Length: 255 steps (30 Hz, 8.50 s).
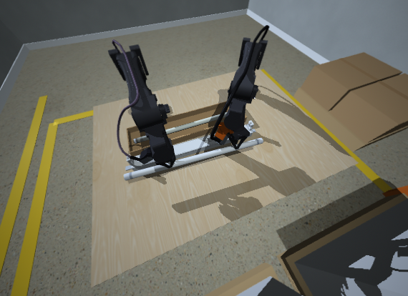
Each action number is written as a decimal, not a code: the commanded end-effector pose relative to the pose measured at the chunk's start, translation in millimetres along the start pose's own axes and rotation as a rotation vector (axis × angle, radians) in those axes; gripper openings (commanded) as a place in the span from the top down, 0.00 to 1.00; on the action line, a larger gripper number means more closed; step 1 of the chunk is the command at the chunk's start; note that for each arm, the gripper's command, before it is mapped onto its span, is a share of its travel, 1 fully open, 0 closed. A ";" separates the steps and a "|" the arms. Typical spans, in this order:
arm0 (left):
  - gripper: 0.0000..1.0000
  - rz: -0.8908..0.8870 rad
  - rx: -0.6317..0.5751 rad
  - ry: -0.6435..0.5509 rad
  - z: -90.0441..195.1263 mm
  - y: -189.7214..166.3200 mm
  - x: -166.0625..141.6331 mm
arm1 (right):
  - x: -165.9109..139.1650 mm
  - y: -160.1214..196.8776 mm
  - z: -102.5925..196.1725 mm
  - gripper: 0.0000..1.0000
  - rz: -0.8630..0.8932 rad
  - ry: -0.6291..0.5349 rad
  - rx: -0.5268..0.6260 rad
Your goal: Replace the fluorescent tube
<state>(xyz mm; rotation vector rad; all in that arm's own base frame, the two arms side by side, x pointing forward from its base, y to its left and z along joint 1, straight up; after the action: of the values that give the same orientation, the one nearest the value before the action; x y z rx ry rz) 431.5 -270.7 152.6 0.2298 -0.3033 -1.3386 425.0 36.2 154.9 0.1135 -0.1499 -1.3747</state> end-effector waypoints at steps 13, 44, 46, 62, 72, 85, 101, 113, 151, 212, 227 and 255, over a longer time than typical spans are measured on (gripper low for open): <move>0.89 0.014 0.053 -0.076 28.0 6.2 12.4 | -1.3 -5.1 12.6 0.89 -0.004 0.009 0.013; 0.89 0.012 0.035 -0.054 21.4 -6.8 6.7 | -7.5 -9.3 10.8 0.89 0.003 0.009 0.019; 0.89 0.014 0.044 -0.063 25.0 -3.8 8.2 | -7.3 -13.5 11.2 0.89 0.005 0.006 0.004; 0.89 0.015 0.041 -0.060 26.6 -9.4 6.2 | -10.6 -12.9 13.9 0.89 0.016 0.006 0.022; 0.89 0.028 0.055 -0.070 38.3 -4.7 3.4 | -2.5 -9.6 27.8 0.89 -0.001 -0.001 0.055; 0.89 0.019 0.042 -0.057 29.2 -15.2 2.9 | -9.7 -15.8 12.6 0.89 0.010 -0.003 0.039; 0.89 0.020 0.041 -0.046 28.4 -23.7 -0.7 | -14.9 -28.7 10.6 0.89 0.015 0.003 0.011; 0.89 0.024 0.039 -0.054 32.1 -26.4 -2.7 | -14.7 -37.5 10.9 0.89 0.013 0.010 -0.003; 0.89 0.024 0.035 -0.039 28.6 -33.3 -5.1 | -18.8 -35.9 9.5 0.89 0.027 0.012 0.019; 0.89 0.031 0.042 -0.054 38.1 -44.0 -6.3 | -16.0 -44.6 22.5 0.89 0.020 0.006 0.028; 0.89 0.051 0.061 -0.066 45.6 -37.8 -8.3 | -20.9 -46.0 20.5 0.89 0.028 0.007 0.044; 0.89 0.040 0.042 -0.037 42.2 -62.0 -15.8 | -24.5 -67.7 16.5 0.89 0.026 -0.002 0.004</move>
<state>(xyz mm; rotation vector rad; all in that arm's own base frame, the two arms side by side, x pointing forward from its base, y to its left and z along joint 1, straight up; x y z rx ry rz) 359.7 -263.5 150.6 0.2328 -0.2946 -1.3149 360.3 45.2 153.1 0.1124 -0.1435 -1.3503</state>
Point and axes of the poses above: on each arm, the point where the finger pads meet when closed, its own z axis back along the fingers, its own y axis across the jaws, x = y × z, the point moved 4 cm from there along z, back along the fingers, and after that the axes turned 13 degrees about z, right-handed, at the moved point
